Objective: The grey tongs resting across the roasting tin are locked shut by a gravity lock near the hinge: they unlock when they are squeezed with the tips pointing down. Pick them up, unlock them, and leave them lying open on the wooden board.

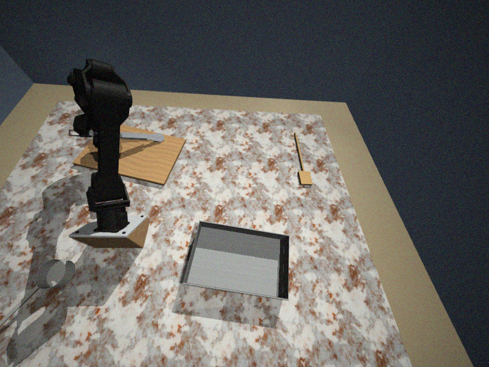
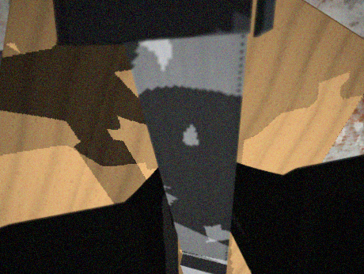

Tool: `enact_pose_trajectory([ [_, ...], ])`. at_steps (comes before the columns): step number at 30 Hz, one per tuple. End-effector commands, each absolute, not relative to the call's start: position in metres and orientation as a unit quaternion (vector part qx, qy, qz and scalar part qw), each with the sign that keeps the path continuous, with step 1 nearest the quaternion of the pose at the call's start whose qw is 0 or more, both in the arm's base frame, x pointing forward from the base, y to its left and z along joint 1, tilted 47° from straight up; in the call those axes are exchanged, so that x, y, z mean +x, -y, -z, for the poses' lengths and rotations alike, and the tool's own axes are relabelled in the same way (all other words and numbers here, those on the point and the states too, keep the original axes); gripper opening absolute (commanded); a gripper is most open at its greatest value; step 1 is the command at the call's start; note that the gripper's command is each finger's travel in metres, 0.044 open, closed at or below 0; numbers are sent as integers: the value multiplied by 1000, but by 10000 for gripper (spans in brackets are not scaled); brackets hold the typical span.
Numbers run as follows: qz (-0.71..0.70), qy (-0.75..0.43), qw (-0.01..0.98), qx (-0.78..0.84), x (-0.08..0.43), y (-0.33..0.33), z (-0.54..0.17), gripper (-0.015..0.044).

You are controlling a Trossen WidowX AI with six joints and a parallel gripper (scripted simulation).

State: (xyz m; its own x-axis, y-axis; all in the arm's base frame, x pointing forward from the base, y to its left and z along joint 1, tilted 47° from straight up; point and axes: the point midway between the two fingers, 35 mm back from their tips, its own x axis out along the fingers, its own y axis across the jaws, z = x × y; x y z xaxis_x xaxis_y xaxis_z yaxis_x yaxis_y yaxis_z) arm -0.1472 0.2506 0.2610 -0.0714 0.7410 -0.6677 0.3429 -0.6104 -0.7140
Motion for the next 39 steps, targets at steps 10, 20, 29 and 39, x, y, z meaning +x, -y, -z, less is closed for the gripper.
enact_pose_trajectory([
  [10, -606, 410, 164, -661, -147, -250, -261, 165],
  [20, -606, 410, 164, -661, -147, -250, -261, 427],
  [29, -617, 398, 147, -663, -177, -234, -269, 440],
  [39, -612, 410, 117, -666, -268, -145, -300, 440],
])
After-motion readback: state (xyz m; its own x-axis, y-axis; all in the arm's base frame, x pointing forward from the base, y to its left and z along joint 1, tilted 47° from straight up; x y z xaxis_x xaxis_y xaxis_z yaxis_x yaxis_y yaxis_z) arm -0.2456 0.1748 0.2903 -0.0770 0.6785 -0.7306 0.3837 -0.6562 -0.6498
